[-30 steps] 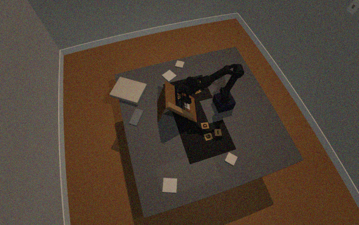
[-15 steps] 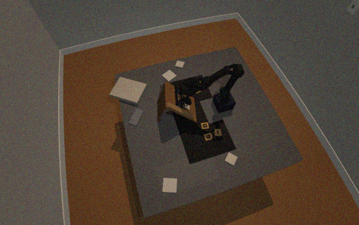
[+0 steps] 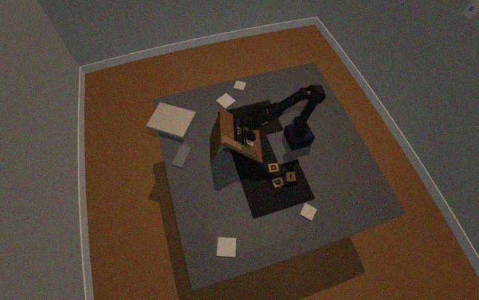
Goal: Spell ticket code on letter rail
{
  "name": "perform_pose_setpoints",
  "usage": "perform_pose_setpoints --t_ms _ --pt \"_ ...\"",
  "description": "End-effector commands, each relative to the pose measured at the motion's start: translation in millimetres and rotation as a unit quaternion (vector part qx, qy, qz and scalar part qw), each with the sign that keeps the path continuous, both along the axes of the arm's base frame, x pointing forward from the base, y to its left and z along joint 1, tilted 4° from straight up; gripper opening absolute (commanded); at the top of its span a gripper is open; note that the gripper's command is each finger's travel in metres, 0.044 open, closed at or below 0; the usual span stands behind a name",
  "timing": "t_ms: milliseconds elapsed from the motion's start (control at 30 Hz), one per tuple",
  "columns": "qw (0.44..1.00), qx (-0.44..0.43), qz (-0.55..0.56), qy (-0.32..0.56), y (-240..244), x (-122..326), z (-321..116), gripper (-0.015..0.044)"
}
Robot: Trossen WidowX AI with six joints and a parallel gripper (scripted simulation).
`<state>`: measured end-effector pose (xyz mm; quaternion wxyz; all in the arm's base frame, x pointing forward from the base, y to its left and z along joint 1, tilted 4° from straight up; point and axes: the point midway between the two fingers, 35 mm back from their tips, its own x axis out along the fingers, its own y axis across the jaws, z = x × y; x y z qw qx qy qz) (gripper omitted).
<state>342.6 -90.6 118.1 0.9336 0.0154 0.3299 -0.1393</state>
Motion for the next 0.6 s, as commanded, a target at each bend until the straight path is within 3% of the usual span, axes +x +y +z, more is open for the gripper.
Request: perform_pose_setpoints --t_ms 0,567 --pt "1.000 0.001 -0.003 -0.002 1.9 0.8 -0.1 0.0000" --pt "1.000 0.001 -0.003 -0.002 11.2 3.5 -0.7 0.0000"
